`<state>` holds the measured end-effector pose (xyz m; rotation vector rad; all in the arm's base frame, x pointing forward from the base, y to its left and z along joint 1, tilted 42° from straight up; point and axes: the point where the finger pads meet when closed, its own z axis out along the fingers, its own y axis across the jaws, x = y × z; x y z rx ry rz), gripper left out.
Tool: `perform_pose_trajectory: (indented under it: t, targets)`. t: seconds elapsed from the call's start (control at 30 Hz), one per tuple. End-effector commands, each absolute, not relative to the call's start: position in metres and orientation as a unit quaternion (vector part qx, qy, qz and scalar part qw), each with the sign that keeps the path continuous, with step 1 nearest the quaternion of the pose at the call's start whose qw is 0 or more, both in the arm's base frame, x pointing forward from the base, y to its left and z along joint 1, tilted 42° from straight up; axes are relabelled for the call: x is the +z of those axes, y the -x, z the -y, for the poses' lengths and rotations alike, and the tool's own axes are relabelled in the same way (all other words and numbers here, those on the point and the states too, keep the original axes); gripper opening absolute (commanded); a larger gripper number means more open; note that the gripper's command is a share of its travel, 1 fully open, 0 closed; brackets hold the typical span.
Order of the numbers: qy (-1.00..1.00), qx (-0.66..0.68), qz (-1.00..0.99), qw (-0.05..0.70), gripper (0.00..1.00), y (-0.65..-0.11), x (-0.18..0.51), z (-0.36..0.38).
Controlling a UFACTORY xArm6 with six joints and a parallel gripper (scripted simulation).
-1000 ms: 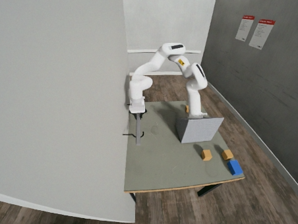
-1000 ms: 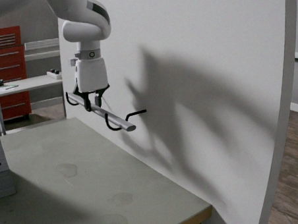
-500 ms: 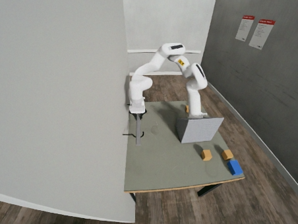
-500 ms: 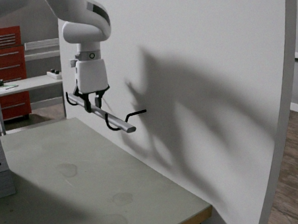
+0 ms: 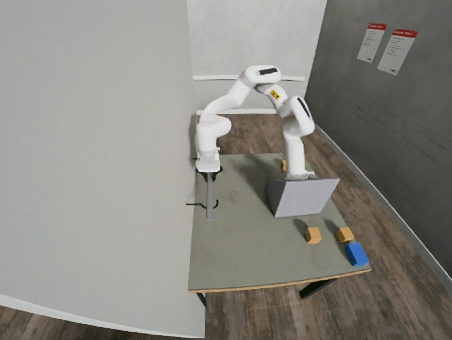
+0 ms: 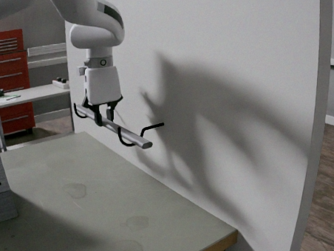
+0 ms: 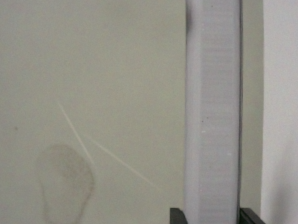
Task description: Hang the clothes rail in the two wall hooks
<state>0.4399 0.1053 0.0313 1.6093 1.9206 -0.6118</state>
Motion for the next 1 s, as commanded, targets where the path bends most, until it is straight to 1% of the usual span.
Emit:
perform_pose_trajectory:
  t: [0.0,0.07,0.1,0.97]
  targets:
    - [-0.6,-0.226,-0.716,0.278,0.0,-0.441,0.0325,-0.1067]
    - [-0.6,-0.226,-0.716,0.278,0.0,-0.441,0.0325,-0.1067]
    - [-0.6,-0.226,-0.716,0.278,0.82,-0.441,0.0319,-0.1062]
    - [-0.6,-0.226,-0.716,0.278,0.82,-0.4418,0.0279,-0.1026]
